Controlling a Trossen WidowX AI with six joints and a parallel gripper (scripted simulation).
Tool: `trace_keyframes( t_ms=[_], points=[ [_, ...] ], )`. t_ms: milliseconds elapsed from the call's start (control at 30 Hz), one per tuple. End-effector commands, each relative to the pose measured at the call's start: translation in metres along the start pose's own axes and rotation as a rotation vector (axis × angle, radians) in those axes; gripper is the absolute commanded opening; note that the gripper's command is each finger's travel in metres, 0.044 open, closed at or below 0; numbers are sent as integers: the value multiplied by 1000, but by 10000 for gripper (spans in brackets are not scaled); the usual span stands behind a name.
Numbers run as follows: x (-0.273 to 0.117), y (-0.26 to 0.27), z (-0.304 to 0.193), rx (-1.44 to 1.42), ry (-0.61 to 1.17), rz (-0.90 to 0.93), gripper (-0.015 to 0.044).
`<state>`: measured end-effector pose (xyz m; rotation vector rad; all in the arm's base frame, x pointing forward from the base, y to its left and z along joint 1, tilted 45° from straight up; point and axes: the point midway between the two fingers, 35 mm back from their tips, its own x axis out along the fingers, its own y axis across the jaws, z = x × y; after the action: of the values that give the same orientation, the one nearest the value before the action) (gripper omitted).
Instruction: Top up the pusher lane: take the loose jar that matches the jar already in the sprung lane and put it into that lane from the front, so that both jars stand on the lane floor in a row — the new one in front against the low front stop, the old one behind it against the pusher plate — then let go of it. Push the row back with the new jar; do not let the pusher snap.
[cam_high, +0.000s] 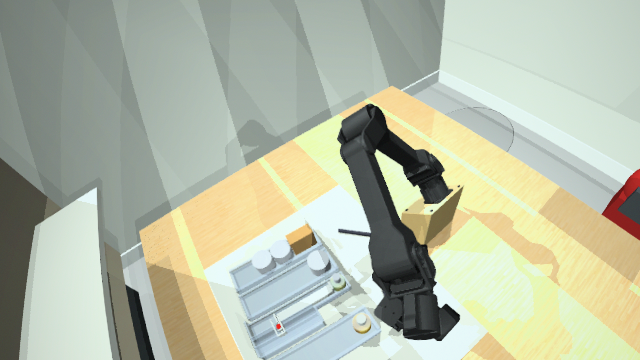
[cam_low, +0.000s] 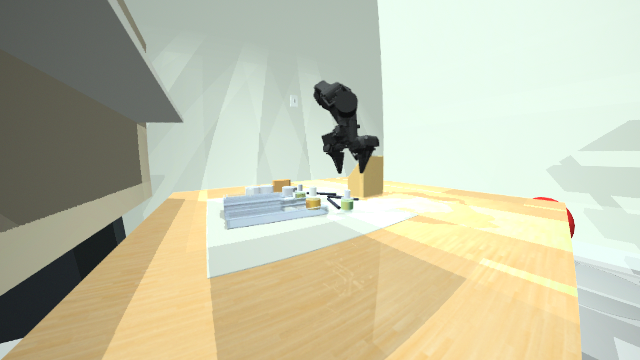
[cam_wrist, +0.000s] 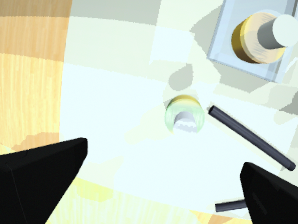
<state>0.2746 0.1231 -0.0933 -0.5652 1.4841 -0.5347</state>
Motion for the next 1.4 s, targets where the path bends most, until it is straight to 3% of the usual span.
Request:
trace_keyframes(
  t_ms=[0,133,267,1367],
  points=[
    [9,-12,-4,72,10,-66,440],
    [12,-11,-1,72,10,-66,440],
    [46,-14,-2,72,10,-68,440],
    [93,-17,-1,73,9,-71,440]
  ],
)
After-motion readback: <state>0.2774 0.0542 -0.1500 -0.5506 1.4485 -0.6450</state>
